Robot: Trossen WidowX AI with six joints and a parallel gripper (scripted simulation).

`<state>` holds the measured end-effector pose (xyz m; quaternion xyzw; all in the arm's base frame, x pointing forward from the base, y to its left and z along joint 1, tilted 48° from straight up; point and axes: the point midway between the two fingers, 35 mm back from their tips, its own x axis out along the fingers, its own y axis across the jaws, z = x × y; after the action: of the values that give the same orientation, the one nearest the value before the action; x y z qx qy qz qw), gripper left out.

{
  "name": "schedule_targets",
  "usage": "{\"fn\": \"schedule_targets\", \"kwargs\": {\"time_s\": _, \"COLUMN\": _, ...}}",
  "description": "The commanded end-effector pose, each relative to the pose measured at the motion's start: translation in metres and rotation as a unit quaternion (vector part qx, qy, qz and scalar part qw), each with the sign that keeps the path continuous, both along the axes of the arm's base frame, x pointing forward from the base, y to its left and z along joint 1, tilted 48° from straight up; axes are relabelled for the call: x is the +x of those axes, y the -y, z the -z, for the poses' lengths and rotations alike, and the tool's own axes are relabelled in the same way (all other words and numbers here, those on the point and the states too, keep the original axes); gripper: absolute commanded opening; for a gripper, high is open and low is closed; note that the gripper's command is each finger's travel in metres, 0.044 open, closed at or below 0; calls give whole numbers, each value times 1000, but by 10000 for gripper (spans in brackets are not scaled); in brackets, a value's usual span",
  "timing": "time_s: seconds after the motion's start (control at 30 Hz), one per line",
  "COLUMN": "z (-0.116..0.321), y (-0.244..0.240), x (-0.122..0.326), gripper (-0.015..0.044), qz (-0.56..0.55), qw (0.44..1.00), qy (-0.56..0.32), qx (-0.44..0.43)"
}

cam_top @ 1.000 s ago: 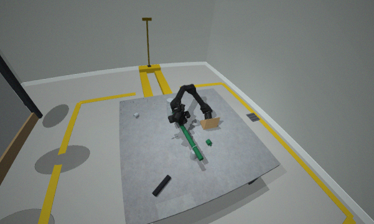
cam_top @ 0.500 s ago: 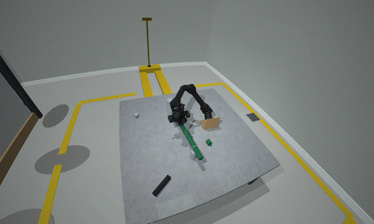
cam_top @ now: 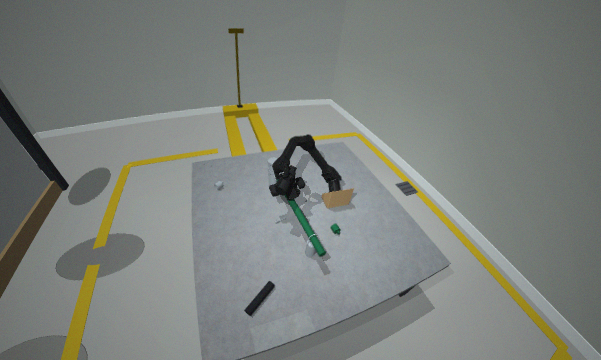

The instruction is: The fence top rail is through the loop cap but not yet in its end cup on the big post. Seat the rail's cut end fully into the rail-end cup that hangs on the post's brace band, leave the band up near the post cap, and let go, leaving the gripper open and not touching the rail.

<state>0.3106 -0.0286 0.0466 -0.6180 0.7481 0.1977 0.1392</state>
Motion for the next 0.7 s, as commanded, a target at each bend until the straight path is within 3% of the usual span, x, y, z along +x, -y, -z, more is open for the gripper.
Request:
{"fn": "schedule_targets", "kwargs": {"time_s": 0.0, "z": -6, "y": 2, "x": 2, "gripper": 0, "qz": -6, "qw": 1000, "qy": 4, "qx": -5}}
{"fn": "schedule_targets", "kwargs": {"time_s": 0.67, "z": -11, "y": 6, "x": 2, "gripper": 0, "qz": -6, "qw": 1000, "qy": 4, "qx": -5}}
